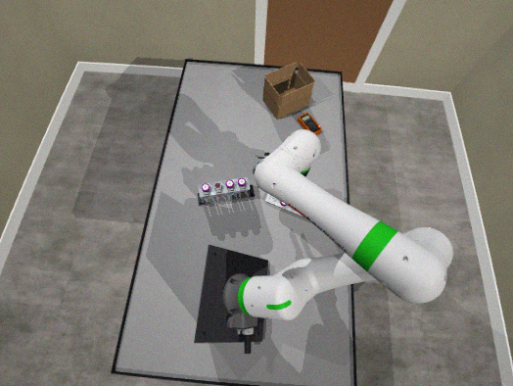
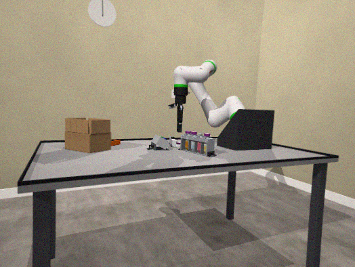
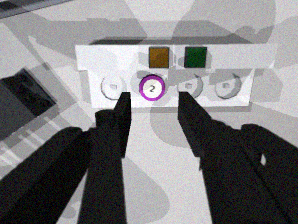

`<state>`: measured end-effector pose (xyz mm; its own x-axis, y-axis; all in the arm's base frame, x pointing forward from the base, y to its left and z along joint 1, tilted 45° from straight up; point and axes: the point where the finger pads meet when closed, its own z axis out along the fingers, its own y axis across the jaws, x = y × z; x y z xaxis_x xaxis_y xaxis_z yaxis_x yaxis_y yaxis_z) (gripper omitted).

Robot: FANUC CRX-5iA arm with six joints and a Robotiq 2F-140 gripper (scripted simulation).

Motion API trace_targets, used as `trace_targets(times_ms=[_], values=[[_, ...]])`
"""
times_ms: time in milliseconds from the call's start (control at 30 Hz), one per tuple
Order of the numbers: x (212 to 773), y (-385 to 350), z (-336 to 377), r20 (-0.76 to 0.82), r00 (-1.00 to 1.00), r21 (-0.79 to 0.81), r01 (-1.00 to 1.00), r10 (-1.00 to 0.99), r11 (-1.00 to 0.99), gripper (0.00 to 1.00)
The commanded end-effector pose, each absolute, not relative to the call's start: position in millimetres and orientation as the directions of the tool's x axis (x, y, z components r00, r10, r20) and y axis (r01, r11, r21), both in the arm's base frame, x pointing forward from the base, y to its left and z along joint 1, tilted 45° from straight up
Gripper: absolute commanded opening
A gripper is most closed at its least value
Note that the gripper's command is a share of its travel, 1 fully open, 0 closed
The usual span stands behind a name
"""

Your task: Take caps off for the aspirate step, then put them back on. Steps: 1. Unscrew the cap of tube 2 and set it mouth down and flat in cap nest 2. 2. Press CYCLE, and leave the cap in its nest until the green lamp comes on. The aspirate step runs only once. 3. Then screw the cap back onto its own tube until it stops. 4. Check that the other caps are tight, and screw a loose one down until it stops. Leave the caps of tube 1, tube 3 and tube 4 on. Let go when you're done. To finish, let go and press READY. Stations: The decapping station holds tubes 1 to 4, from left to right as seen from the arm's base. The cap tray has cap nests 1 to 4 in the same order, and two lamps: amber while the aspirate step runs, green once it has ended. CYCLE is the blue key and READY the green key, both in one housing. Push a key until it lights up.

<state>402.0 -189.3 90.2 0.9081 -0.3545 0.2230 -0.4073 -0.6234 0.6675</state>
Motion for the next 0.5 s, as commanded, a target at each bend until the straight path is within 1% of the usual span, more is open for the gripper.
trace_targets(times_ms=[0,200,467], values=[[404,-177,103,0.224,0.908,0.667,-0.408,-0.354,-0.623,0.36],[407,-156,125,0.224,0.908,0.667,-0.408,-0.354,-0.623,0.36],[408,-147,134,0.224,0.908,0.667,-0.408,-0.354,-0.623,0.36]])
